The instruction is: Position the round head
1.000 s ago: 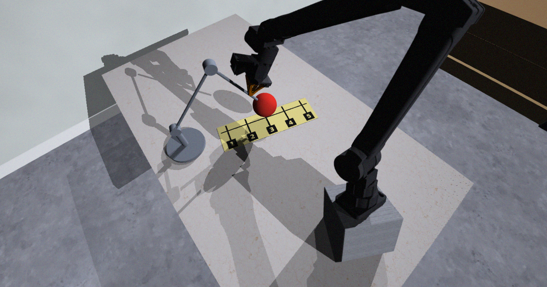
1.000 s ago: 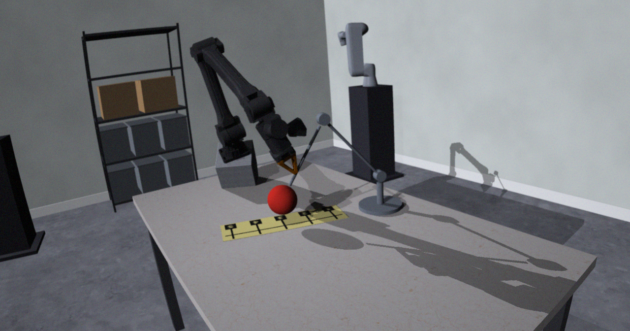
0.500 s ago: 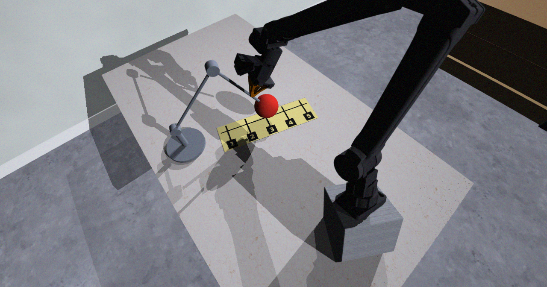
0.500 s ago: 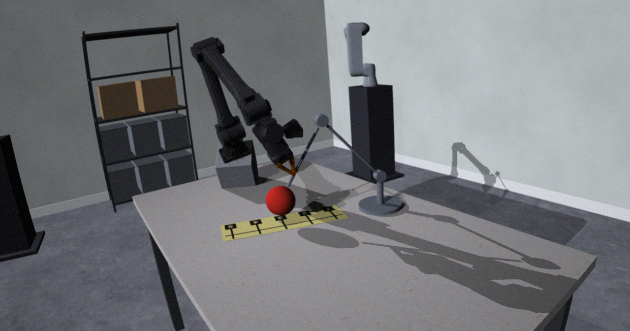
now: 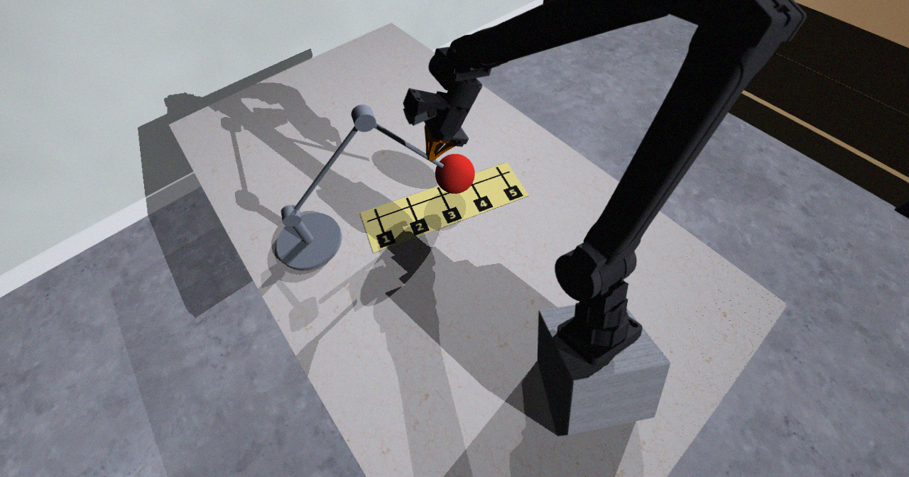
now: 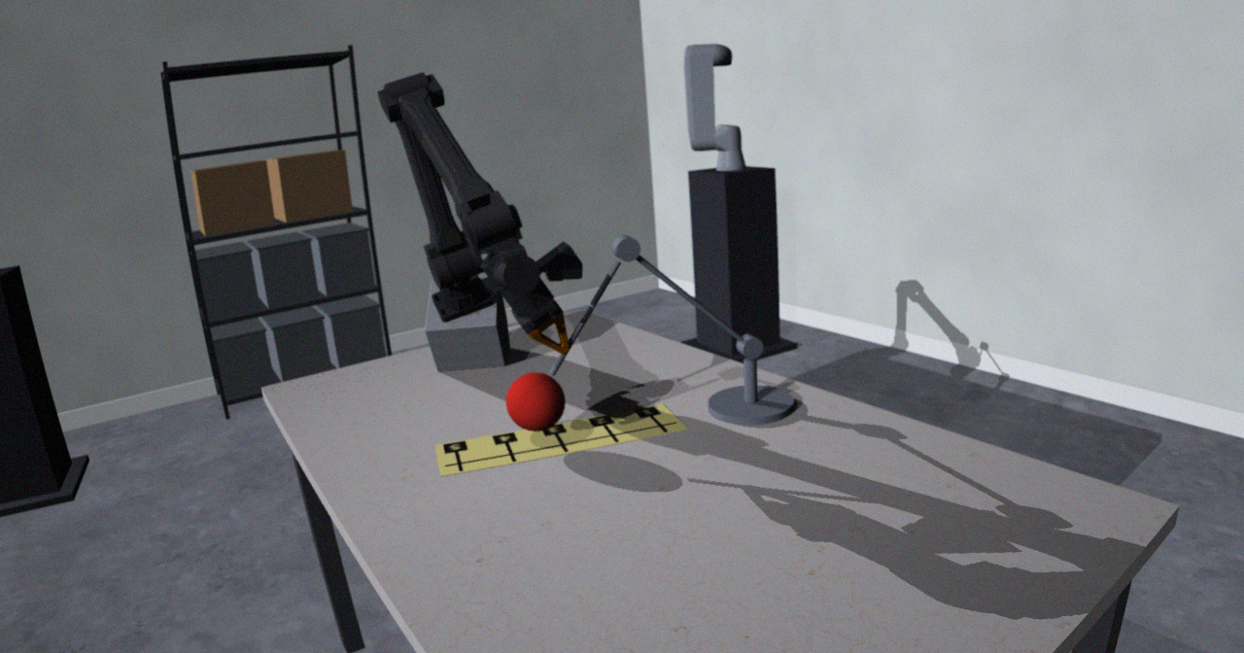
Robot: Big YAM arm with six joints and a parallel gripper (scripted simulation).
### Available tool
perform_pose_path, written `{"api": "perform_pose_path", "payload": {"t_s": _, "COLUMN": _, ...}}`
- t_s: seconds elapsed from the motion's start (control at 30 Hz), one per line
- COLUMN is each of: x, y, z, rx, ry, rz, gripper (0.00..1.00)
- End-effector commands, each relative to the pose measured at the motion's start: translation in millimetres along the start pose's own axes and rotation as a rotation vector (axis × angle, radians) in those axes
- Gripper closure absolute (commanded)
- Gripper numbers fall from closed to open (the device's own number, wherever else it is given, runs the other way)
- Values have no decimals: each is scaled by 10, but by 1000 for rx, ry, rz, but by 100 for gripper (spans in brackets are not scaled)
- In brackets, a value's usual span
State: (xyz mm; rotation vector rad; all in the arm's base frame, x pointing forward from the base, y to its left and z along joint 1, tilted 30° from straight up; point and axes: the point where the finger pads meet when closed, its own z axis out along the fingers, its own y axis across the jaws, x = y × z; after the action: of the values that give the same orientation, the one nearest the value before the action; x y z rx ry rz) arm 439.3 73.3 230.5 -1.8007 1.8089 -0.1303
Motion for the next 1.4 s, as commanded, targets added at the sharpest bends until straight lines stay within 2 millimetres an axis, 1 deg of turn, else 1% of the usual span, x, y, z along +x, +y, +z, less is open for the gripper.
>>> {"api": "perform_pose_path", "payload": {"t_s": 0.0, "x": 251, "y": -77, "z": -188, "rx": 29, "ry": 40, "rz": 4, "gripper": 100}}
{"api": "perform_pose_path", "payload": {"t_s": 0.6, "x": 251, "y": -77, "z": -188, "rx": 29, "ry": 40, "rz": 4, "gripper": 100}}
{"api": "perform_pose_path", "payload": {"t_s": 1.1, "x": 371, "y": -107, "z": -269, "rx": 29, "ry": 40, "rz": 4, "gripper": 100}}
{"api": "perform_pose_path", "payload": {"t_s": 1.37, "x": 345, "y": -109, "z": -260, "rx": 29, "ry": 40, "rz": 4, "gripper": 100}}
